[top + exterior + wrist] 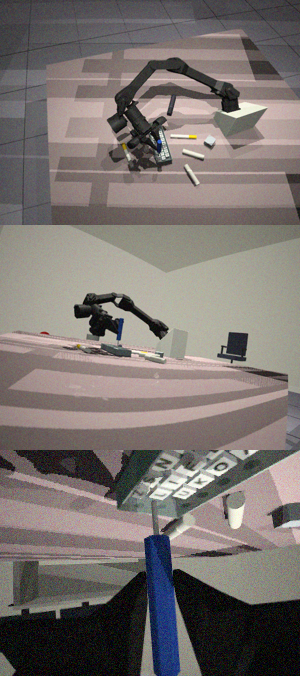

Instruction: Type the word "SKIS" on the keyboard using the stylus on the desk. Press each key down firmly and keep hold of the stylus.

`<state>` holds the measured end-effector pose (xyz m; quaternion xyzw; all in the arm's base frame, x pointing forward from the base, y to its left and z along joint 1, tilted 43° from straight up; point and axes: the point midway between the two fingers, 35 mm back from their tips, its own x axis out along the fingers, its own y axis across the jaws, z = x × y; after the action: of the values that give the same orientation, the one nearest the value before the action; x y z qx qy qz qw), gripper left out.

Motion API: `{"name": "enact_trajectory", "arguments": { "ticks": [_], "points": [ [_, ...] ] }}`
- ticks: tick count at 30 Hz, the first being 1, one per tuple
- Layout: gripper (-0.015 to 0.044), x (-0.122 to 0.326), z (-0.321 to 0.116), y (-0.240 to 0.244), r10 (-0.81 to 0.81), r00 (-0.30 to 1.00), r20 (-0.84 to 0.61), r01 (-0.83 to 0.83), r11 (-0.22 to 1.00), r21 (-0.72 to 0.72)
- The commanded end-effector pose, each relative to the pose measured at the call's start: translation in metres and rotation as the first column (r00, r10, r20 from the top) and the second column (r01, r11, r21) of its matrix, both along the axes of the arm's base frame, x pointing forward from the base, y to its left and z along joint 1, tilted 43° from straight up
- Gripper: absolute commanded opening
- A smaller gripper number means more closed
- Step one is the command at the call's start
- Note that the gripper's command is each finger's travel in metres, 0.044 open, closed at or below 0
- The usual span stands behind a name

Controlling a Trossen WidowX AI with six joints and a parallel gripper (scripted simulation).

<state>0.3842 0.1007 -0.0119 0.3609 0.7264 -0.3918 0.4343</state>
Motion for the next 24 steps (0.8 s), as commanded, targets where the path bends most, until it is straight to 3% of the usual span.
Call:
{"name": "enact_trajectory", "arguments": {
  "ticks": [1,24],
  "points": [
    [0.0079,0.0013,-0.0003,0.0013,0.009,1.000,0.003,-0.009,1.000,0.000],
    [0.0081,0.0021,-0.0024,-0.0004,0.009,1.000,0.003,-0.009,1.000,0.000]
  ]
}}
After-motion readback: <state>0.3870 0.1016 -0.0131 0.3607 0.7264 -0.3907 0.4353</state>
